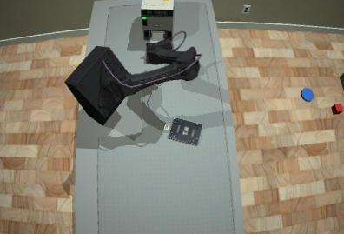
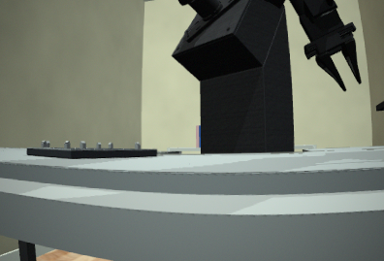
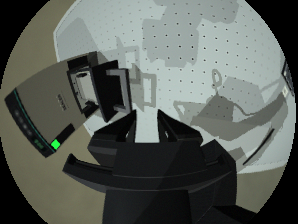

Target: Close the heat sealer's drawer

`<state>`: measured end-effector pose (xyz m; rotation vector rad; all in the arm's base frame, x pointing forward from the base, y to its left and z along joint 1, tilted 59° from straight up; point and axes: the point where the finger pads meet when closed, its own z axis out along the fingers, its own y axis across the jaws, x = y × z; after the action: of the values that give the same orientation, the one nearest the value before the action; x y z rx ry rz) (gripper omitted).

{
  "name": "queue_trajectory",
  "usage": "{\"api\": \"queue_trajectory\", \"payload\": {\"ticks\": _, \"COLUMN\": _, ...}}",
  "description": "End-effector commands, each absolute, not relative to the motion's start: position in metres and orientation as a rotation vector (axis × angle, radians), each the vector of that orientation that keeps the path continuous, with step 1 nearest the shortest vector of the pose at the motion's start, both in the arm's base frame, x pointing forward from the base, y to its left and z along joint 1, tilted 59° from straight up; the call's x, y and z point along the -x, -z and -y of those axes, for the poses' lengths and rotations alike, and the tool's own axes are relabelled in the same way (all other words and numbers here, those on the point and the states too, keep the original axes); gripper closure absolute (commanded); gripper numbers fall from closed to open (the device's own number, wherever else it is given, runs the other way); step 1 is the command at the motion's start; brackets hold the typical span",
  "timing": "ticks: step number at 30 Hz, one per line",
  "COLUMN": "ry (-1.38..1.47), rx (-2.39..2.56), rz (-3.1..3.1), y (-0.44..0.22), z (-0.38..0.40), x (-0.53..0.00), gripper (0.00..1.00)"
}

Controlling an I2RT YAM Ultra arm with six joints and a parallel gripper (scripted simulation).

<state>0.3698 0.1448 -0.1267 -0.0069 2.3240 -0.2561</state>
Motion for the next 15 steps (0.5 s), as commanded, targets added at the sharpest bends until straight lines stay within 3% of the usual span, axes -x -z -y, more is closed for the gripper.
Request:
{"api": "queue_trajectory", "payload": {"ticks": 1, "ry": 0.116, "rx": 0.139, "rz": -2.322, "y": 0.134, "z": -0.171, "x": -0.361, "gripper": 0.70}}
{"api": "queue_trajectory", "payload": {"ticks": 15, "ry": -0.080, "rx": 0.202, "rz": -2.331, "y": 0.129, "z": -0.154, "x": -0.361, "gripper": 0.70}}
